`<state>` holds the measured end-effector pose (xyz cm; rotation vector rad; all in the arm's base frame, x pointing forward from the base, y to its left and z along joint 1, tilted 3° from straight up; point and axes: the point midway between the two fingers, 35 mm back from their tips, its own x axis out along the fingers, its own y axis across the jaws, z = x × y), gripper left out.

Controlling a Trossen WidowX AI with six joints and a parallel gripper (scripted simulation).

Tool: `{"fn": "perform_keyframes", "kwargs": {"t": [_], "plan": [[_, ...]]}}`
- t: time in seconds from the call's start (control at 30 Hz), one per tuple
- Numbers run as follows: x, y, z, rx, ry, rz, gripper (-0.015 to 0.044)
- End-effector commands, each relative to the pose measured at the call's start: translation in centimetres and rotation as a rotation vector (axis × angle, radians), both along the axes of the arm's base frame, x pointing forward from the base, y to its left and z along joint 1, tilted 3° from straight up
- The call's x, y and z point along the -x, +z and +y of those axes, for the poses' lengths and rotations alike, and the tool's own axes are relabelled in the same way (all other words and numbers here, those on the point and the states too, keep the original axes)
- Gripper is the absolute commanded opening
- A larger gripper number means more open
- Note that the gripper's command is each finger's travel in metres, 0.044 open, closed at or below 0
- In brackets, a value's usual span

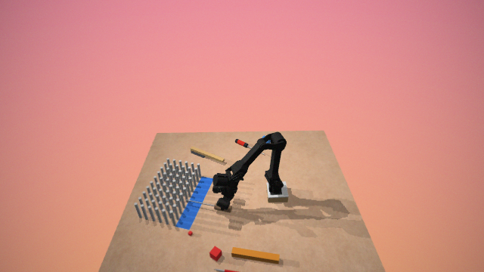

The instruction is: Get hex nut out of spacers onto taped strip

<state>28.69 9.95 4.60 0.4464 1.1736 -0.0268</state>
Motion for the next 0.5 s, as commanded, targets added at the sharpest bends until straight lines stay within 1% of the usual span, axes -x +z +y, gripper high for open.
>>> {"fn": "perform_keyframes", "kwargs": {"t": [0.0,0.47], "plan": [[-0.5,0.1,0.04,-0.003,0.005,-0.004,0.0],[-1.49,0.18,-0.21,-0.002,0.006,-0.005,0.0]]}}
